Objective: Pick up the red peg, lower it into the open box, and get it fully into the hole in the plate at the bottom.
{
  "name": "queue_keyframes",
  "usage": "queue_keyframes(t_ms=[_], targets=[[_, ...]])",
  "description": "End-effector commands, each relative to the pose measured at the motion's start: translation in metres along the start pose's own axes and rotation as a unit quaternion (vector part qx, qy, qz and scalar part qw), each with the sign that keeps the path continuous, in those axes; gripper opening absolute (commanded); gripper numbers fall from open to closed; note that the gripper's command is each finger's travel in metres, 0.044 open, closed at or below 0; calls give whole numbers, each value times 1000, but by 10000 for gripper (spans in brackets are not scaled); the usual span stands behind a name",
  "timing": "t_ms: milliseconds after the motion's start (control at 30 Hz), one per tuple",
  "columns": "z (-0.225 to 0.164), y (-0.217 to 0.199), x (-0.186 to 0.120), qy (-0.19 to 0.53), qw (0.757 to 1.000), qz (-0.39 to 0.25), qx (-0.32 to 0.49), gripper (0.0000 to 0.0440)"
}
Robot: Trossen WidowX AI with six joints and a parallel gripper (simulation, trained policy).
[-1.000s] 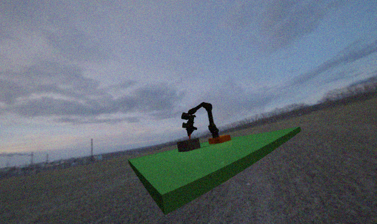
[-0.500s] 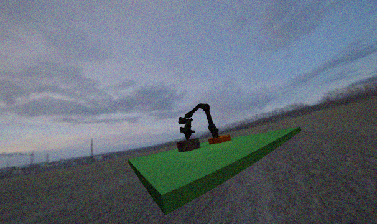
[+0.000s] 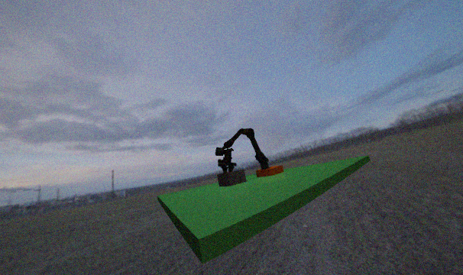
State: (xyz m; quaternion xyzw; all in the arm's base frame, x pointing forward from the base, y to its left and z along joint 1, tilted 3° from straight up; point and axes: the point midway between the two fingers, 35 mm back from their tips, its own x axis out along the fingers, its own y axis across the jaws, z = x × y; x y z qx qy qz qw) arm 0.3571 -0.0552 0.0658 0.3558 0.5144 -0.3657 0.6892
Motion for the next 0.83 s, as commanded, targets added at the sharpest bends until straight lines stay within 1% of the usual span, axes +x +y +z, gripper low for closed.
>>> queue_keyframes(t_ms=[0, 67, 100, 600, 800], targets=[[11, 6, 0, -5, 1000, 3, -6, 382], [17, 9, 0, -8, 1000, 5, -8, 426], [20, 11, 0, -11, 1000, 6, -8, 440], [72, 29, -12, -72, 997, 42, 8, 440], [80, 35, -14, -81, 995, 54, 11, 440]])
